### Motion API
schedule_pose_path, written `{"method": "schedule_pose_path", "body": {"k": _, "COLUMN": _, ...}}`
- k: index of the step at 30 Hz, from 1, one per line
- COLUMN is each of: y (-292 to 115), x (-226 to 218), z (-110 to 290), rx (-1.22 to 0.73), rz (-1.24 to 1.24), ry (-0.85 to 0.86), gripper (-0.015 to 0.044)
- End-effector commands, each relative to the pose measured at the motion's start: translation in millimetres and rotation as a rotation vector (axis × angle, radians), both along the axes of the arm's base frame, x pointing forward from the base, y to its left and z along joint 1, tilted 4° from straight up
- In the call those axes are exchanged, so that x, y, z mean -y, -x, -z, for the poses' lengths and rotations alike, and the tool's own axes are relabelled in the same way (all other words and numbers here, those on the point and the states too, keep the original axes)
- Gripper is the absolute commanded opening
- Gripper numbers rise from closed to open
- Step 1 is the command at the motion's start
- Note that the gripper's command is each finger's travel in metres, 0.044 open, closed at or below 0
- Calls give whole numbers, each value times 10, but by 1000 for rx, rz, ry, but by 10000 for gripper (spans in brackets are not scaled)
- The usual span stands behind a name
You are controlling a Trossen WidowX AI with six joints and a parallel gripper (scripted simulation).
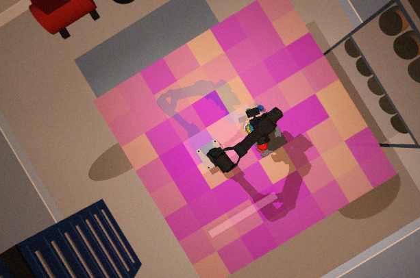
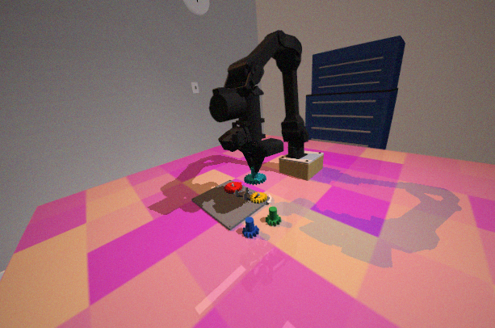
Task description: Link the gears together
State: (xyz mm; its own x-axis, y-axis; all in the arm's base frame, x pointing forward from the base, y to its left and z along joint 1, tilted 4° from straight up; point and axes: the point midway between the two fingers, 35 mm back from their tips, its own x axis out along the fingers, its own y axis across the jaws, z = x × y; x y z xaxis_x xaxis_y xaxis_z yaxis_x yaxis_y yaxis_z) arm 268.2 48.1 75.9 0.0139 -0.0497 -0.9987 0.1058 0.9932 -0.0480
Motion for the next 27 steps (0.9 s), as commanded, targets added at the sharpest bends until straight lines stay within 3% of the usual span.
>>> {"method": "schedule_pose_path", "body": {"k": 1, "y": 12, "x": 84, "z": 36, "rx": -4, "rz": -2, "ry": 6, "gripper": 0}}
{"method": "schedule_pose_path", "body": {"k": 27, "y": 65, "x": 589, "z": 197, "rx": -6, "rz": -5, "ry": 14, "gripper": 0}}
